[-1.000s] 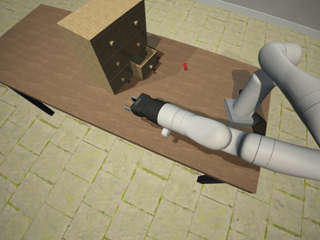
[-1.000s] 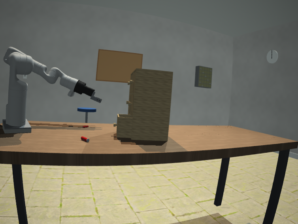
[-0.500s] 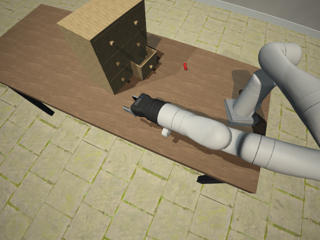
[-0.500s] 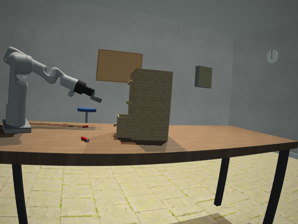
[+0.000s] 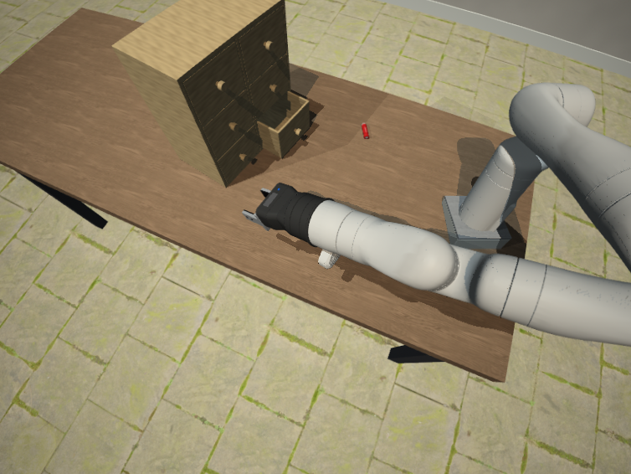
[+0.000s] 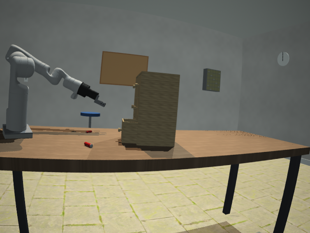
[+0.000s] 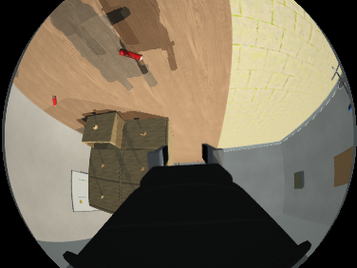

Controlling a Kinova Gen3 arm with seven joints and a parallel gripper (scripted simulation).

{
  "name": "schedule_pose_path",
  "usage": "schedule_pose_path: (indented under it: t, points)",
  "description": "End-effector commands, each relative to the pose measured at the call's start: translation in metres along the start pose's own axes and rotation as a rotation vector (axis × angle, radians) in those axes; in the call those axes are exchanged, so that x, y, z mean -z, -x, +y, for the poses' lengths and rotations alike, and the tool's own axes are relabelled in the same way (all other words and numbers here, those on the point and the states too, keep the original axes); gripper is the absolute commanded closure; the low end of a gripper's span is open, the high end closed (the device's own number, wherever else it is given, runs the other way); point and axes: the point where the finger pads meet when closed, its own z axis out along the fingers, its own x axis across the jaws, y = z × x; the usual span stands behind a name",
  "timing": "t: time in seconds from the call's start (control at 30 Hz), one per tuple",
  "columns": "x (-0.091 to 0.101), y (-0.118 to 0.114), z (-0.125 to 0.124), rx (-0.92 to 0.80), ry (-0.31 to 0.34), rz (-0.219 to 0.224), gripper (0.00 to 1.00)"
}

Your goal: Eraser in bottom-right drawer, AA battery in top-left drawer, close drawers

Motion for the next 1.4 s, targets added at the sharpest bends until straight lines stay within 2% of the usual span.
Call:
schedule_pose_path:
  t: [0.0, 0.2, 0.27, 0.43, 0.6, 0.77, 0.83, 1.27, 1.33, 1.37]
  points:
    - [0.001, 0.000, 0.003, -0.024, -0.040, 0.002, 0.00]
    - [0.001, 0.001, 0.005, -0.024, -0.133, 0.002, 0.00]
    - [0.001, 0.001, 0.005, -0.024, -0.133, 0.002, 0.00]
    - [0.003, 0.000, 0.008, -0.022, -0.233, -0.001, 0.00]
    - [0.005, 0.001, 0.011, -0.022, -0.357, 0.000, 0.00]
    - [0.006, 0.001, 0.016, -0.022, -0.517, 0.001, 0.00]
    - [0.006, 0.001, 0.016, -0.022, -0.517, 0.001, 0.00]
    - [0.011, 0.001, 0.027, -0.021, -0.870, 0.002, 0.00]
    - [0.012, 0.001, 0.029, -0.022, -0.920, 0.005, 0.00]
    - [0.012, 0.001, 0.029, -0.022, -0.920, 0.005, 0.00]
